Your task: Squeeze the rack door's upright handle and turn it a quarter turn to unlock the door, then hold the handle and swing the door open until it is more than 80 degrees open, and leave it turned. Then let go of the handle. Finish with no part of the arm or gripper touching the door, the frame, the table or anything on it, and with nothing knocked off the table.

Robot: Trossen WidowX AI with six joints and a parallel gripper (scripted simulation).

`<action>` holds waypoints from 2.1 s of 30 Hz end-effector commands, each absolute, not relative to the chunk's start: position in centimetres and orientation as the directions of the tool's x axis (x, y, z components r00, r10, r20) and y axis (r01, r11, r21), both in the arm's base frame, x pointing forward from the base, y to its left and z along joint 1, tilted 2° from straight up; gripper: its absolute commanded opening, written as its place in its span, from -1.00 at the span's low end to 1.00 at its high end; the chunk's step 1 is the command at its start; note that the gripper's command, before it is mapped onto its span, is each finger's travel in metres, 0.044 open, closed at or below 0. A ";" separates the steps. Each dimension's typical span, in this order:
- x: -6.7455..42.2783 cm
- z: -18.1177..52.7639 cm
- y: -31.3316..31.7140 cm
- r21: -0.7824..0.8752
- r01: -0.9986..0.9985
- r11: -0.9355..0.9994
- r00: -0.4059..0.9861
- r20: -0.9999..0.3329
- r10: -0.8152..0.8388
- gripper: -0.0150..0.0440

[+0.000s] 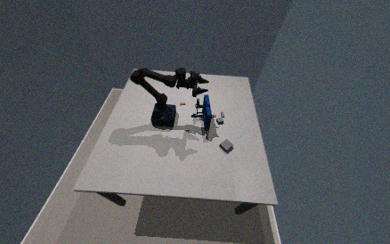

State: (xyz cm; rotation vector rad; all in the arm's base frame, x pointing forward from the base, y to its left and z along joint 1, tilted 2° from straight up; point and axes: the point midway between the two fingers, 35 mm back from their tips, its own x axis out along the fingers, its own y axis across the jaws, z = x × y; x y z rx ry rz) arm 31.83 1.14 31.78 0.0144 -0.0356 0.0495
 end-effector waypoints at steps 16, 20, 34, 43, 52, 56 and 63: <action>34.8 25.7 3.4 0.019 -0.095 0.995 0.904 -0.418 0.094 0.50; 34.9 24.1 4.0 0.017 -0.108 0.994 0.841 -0.532 0.100 0.50; 33.3 19.4 5.8 0.003 -0.157 0.988 0.522 -0.849 0.086 0.50; 31.1 17.5 6.6 -0.010 -0.195 0.981 0.259 -0.965 0.041 0.50; 29.1 16.9 7.0 -0.021 -0.226 0.974 0.058 -0.998 -0.008 0.50; 29.1 16.9 7.0 -0.021 -0.226 0.974 0.058 -0.998 -0.008 0.50; 29.3 15.9 7.1 -0.021 -0.226 0.974 0.058 -0.998 -0.008 0.50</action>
